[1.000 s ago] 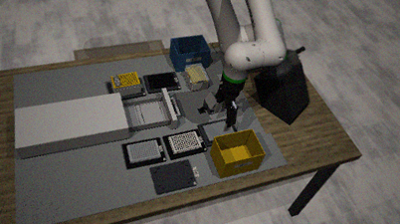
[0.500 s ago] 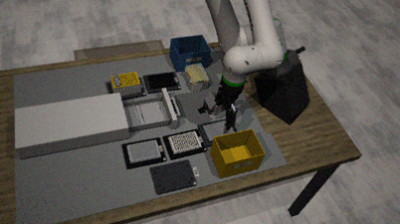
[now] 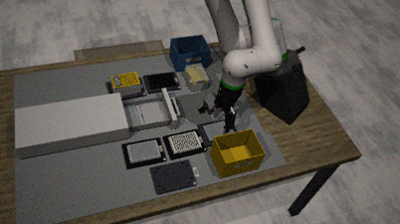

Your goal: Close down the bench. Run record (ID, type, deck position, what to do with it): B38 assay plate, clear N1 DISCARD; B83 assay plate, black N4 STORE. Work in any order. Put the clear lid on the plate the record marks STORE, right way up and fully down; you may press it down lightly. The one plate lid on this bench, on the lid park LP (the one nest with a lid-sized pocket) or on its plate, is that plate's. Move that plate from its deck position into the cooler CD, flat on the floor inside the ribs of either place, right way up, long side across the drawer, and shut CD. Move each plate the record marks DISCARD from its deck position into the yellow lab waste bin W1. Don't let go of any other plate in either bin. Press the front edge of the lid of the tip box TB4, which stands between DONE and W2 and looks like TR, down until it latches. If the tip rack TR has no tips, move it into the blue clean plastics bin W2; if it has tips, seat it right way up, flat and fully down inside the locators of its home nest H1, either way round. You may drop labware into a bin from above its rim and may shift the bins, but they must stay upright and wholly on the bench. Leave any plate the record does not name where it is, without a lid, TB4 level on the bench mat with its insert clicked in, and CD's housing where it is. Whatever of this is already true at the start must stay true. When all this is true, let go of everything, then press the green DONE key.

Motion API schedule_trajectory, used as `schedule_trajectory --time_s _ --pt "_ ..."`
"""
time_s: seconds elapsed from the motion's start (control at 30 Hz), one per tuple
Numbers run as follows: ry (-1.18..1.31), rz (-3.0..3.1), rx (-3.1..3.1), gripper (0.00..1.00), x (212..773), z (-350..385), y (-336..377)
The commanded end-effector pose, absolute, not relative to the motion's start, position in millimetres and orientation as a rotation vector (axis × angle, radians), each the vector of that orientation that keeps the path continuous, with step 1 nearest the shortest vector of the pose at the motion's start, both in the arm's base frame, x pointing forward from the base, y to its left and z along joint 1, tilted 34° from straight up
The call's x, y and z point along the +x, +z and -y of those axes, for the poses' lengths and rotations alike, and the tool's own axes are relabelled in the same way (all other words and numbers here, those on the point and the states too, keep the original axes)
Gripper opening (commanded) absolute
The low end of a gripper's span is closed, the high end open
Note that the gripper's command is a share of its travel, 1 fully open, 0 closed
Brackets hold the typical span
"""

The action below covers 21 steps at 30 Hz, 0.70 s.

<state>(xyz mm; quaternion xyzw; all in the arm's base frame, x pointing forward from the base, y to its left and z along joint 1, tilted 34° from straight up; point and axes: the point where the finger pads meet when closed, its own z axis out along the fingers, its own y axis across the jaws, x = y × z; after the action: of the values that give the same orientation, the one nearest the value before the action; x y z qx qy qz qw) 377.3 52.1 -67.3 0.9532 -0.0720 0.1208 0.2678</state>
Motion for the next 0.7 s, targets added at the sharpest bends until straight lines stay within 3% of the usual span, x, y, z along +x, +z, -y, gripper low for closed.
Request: schedule_trajectory --time_s 0.0,0.67 --pt "0.326 0.194 2.572 0.66 378.0 -50.5 -70.1" --pt "0.326 0.194 2.572 0.66 381.6 -40.6 -85.6"
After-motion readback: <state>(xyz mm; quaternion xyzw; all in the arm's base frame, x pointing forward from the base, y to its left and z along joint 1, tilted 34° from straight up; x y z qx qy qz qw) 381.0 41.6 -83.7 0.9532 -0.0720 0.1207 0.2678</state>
